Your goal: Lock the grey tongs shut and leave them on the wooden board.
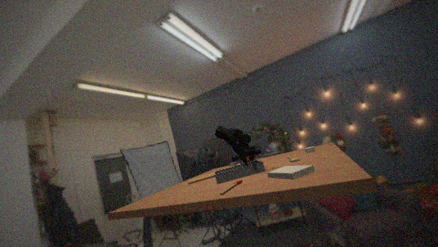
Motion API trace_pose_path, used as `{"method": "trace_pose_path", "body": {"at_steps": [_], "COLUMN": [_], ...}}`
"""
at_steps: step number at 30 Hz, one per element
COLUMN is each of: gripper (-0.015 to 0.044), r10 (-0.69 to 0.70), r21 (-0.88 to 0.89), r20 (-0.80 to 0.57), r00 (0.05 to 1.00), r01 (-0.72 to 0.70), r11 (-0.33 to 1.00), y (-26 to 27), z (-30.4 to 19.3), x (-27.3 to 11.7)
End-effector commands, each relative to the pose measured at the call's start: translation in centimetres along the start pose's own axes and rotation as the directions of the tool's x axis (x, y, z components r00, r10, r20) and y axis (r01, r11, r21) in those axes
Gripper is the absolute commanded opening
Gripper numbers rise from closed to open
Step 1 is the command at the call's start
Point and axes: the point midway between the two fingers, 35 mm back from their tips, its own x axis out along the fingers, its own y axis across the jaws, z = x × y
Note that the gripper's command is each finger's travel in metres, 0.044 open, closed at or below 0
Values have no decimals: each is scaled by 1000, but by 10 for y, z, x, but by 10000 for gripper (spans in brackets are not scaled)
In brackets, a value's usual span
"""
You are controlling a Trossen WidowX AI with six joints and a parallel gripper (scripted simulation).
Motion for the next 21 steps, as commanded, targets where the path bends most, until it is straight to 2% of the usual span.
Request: {"method": "trace_pose_path", "body": {"at_steps": [1, 7, 13, 18, 21], "gripper": [55, 15, -143, -150, -150], "r10": [0, 0, 0, 0, 1], "r21": [1, 1, 1, 1, 0], "r20": [0, 0, 0, 0, 1], "r00": [1000, 1000, 1000, 1000, 1000], "r01": [0, 0, 0, 0, -1], "r11": [1000, 1000, 1000, 1000, 1000], "y": [0, 0, 0, 0, 0], "z": [0, 0, 0, 0, 3], "x": [0, 0, 0, 0, -13]}}
